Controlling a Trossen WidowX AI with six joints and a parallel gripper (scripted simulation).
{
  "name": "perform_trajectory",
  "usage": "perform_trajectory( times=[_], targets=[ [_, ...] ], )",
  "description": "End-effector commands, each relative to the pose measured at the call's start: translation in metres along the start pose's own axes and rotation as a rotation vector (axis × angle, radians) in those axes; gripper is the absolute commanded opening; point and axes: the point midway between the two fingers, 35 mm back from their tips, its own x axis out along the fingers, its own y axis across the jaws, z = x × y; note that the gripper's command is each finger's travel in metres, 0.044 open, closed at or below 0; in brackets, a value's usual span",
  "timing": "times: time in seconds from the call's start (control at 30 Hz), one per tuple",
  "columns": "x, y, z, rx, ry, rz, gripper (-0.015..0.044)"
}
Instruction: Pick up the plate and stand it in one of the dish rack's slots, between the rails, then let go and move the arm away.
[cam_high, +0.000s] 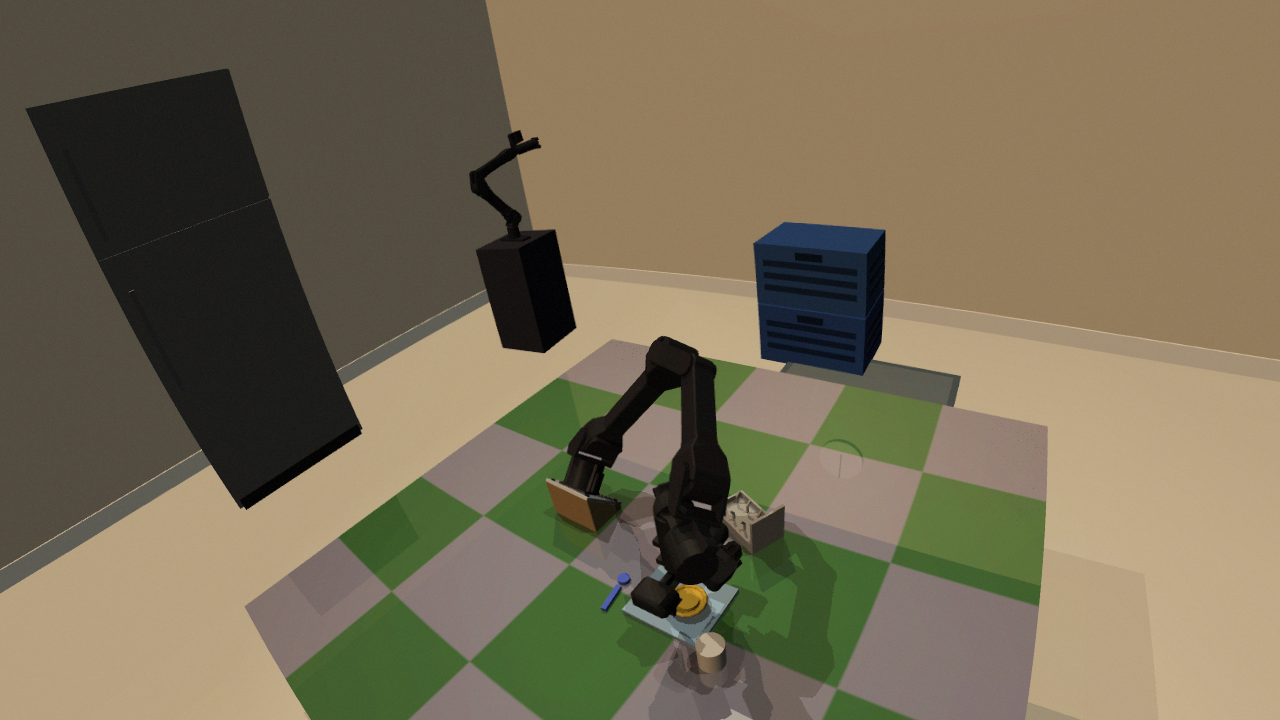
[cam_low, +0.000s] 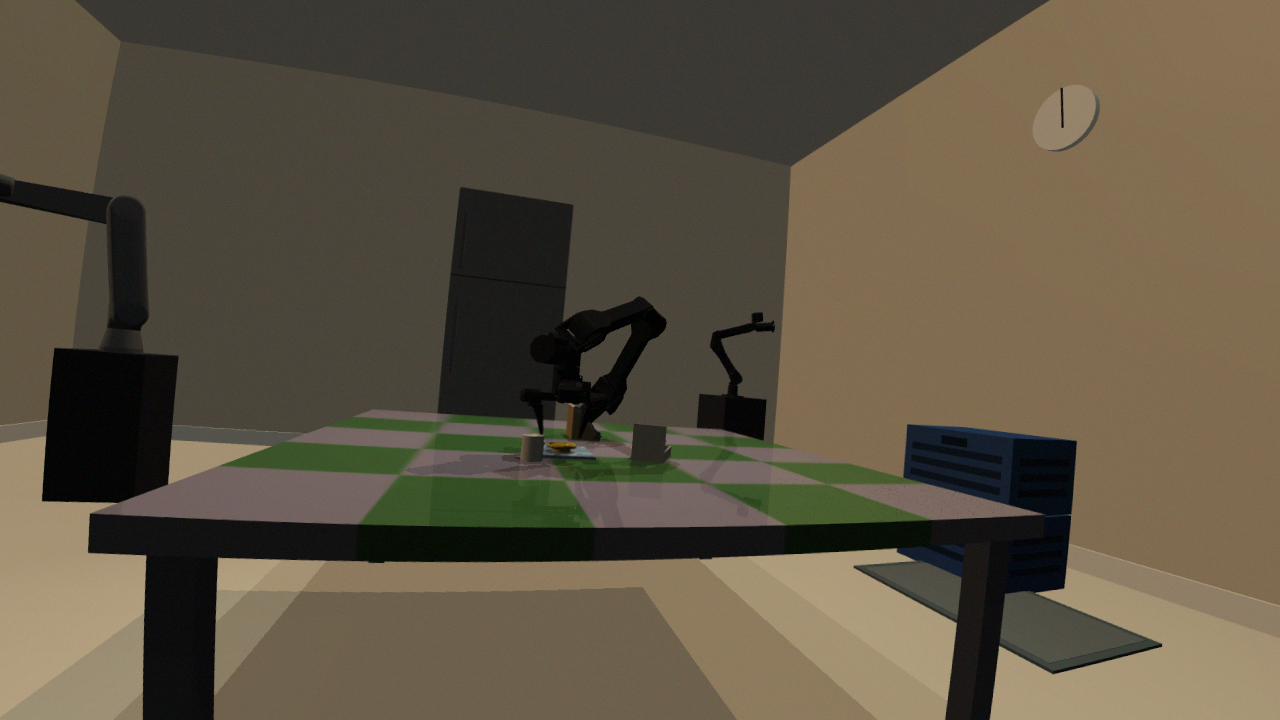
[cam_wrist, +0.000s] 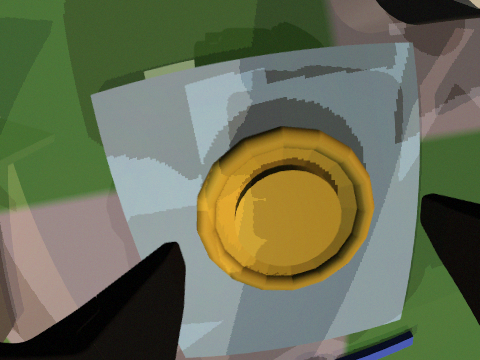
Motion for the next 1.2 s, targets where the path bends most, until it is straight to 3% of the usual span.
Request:
perform_trajectory(
  times=[0.0,0.5,1.17],
  targets=[
    [0.009,0.002,-0.001,0.004,0.001,0.007,0.0400],
    [0.030,0.004,-0.004,0.004,0.001,0.009,0.0400],
    [0.030,0.004,-0.004,0.004,0.001,0.009,0.0296]
  ],
)
